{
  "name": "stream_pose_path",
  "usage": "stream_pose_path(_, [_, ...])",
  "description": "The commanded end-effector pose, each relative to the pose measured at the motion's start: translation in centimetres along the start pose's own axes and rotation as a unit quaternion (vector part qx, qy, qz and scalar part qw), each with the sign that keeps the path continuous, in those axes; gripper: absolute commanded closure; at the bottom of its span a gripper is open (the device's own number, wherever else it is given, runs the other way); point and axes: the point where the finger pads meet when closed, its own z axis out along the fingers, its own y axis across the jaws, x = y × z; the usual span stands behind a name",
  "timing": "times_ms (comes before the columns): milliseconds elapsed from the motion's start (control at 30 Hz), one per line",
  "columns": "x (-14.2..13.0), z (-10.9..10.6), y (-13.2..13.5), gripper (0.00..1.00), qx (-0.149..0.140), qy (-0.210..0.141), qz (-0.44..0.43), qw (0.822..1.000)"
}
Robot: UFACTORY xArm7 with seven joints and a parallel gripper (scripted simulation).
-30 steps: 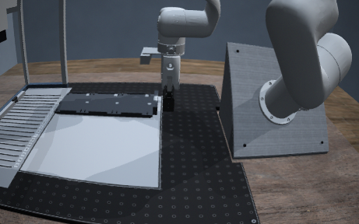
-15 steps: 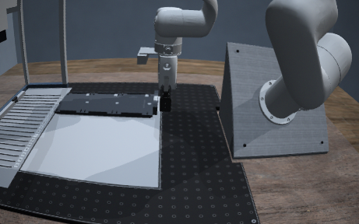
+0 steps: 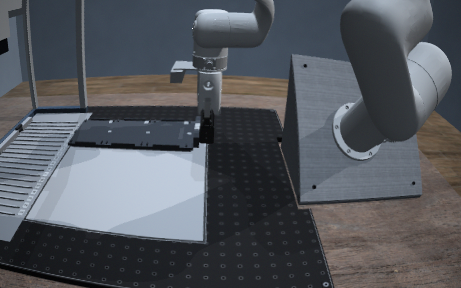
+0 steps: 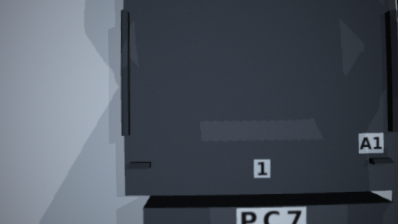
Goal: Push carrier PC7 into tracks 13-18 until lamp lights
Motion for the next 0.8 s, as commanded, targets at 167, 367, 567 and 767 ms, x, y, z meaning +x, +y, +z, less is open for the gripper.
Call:
stream_pose_path(167, [0.9,-0.2,0.2,0.18,-0.002,0.002,0.0,1.0])
stream_pose_path(367, [1.5,-0.2,0.2,0.18,-0.002,0.002,0.0,1.0])
stream_pose_path(567, [2.1,-0.2,0.2,0.18,-0.002,0.002,0.0,1.0])
stream_pose_path(767, [2.5,-0.2,0.2,0.18,-0.002,0.002,0.0,1.0])
